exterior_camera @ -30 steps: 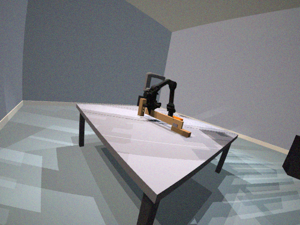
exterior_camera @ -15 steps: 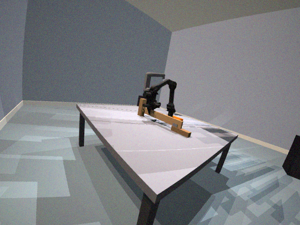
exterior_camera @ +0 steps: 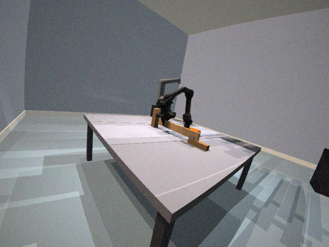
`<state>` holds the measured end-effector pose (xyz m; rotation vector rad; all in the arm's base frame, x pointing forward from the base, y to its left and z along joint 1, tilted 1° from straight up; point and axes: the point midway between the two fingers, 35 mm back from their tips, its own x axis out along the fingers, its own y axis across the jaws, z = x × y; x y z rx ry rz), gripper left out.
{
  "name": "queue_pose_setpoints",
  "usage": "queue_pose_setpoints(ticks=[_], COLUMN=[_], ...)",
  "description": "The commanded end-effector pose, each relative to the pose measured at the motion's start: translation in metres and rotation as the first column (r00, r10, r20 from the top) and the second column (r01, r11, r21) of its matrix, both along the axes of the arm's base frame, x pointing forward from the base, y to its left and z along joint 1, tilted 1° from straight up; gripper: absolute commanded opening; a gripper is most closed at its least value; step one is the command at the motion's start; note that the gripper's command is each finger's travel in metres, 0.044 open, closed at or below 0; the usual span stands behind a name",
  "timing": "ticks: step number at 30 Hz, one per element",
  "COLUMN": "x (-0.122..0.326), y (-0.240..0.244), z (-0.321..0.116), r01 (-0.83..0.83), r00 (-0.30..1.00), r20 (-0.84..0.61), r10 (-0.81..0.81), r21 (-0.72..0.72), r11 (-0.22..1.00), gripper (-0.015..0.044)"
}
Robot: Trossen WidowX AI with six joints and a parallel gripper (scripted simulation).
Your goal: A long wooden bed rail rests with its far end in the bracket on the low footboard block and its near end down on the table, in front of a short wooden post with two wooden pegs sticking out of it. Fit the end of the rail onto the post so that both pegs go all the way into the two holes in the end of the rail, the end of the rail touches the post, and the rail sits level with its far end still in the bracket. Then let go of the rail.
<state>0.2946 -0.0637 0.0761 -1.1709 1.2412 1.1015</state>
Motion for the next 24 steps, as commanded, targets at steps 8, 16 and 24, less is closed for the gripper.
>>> queue_pose_setpoints(ticks=[8, 16, 24], x=[0.0005, 0.0003, 0.0001], y=[-0.0043, -0.0068, -0.0093], z=[0.0004, 0.0001, 0.0007], r01=[-0.001, -0.001, -0.001], r00=[1.000, 1.000, 1.000], r20=[0.003, 0.003, 0.003], r10=[0.001, 0.001, 0.001], r21=[-0.004, -0.004, -0.004], r11=[1.000, 1.000, 1.000], gripper=[0.0000, 0.0000, 0.0000])
